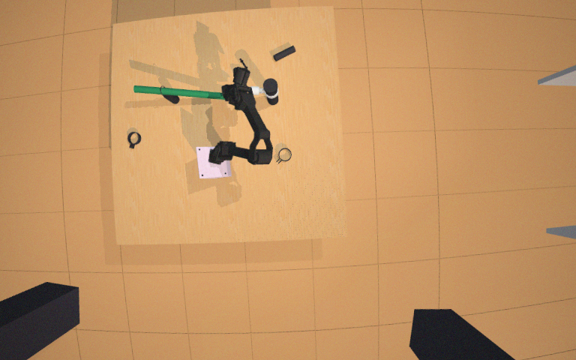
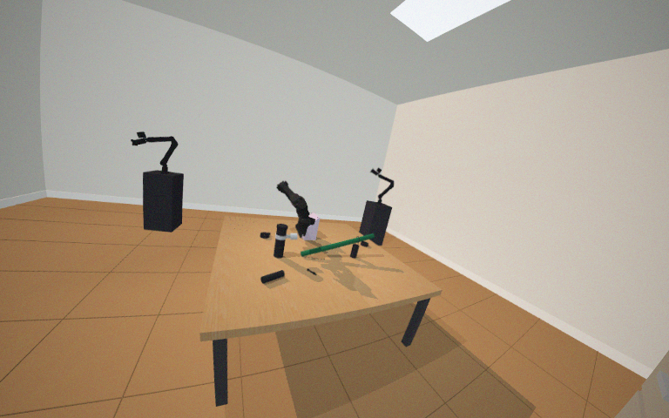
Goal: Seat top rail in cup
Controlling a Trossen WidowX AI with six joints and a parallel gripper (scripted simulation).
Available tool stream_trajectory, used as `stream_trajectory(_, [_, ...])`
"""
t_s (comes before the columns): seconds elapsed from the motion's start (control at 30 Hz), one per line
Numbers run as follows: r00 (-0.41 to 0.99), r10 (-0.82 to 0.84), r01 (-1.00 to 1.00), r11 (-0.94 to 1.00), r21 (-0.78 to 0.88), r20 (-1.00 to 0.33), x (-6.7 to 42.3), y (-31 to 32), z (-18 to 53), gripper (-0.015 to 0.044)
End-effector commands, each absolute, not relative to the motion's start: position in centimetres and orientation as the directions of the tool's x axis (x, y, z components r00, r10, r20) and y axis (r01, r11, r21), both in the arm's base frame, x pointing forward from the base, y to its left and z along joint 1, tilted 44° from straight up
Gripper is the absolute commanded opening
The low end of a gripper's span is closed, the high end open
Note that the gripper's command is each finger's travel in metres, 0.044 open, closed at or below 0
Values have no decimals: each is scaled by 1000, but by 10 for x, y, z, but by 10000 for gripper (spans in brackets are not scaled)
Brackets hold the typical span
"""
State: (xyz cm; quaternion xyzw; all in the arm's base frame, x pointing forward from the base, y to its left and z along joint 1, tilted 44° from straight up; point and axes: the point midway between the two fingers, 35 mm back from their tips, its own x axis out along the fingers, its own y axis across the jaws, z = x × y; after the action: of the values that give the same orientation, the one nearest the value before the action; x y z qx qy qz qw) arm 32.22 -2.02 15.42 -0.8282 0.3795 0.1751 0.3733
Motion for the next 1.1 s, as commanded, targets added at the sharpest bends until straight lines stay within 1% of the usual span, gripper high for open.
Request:
stream_trajectory(0.0, [643, -491, -762, -328, -559, -588, 322, -7, 151, 440])
stream_trajectory(0.17, [624, -488, -713, -35, -701, -610, 318, 24, 144, 440])
stream_trajectory(0.33, [615, -492, -579, 248, -777, -616, 312, 54, 140, 440])
stream_trajectory(0.5, [619, -500, -374, 490, -787, -606, 302, 84, 138, 440])
stream_trajectory(0.63, [633, -506, -176, 643, -745, -586, 293, 107, 138, 440])
stream_trajectory(0.77, [652, -507, -6, 740, -672, -564, 284, 126, 138, 440])
stream_trajectory(1.07, [653, -507, 2, 744, -668, -563, 284, 127, 139, 440])
